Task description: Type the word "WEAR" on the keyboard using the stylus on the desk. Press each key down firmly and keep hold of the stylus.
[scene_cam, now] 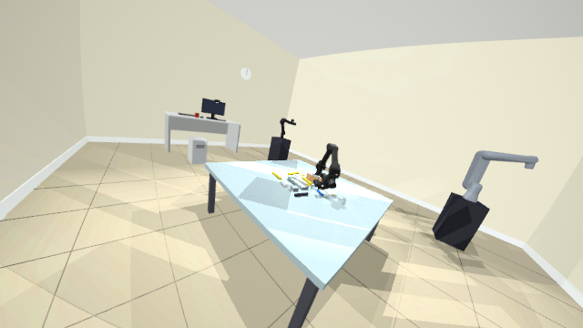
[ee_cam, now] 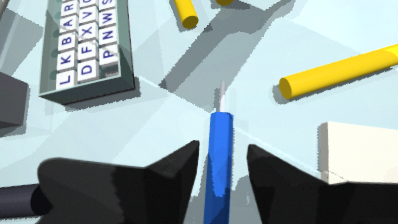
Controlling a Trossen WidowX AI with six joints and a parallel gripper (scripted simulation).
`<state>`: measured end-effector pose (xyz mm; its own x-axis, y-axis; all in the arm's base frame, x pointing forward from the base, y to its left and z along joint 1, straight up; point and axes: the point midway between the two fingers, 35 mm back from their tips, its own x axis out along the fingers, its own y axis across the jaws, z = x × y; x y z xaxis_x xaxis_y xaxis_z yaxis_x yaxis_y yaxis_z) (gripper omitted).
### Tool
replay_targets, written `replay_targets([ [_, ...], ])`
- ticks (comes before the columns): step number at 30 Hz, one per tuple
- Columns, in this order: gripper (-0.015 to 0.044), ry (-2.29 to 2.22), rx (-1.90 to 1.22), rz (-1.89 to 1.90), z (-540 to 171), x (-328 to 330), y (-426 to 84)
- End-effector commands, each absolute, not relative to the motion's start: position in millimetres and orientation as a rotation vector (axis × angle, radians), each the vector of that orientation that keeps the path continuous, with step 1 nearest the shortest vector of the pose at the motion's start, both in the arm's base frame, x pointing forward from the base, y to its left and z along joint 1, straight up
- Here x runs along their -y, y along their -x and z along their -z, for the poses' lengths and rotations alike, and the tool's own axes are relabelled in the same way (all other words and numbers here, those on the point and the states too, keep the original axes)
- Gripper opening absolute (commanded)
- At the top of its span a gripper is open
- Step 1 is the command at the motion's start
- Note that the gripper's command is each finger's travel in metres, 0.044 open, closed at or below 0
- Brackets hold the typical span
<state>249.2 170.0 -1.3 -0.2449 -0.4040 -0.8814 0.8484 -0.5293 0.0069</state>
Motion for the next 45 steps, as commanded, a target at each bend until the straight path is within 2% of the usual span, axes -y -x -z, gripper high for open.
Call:
replay_targets([
  [1,0.0150,-1.131,-0.614,1.881,5,-170,-249],
  [28,0.0150,-1.131,-0.614,1.881,24,-170,-250],
  [33,0.0019,-1.130,-0.618,1.881,22,-170,-250],
  [36,0.0000,-1.130,-0.618,1.881,22,-170,-250],
  [45,0.0000,-1.130,-0.618,1.881,14,-170,-250],
])
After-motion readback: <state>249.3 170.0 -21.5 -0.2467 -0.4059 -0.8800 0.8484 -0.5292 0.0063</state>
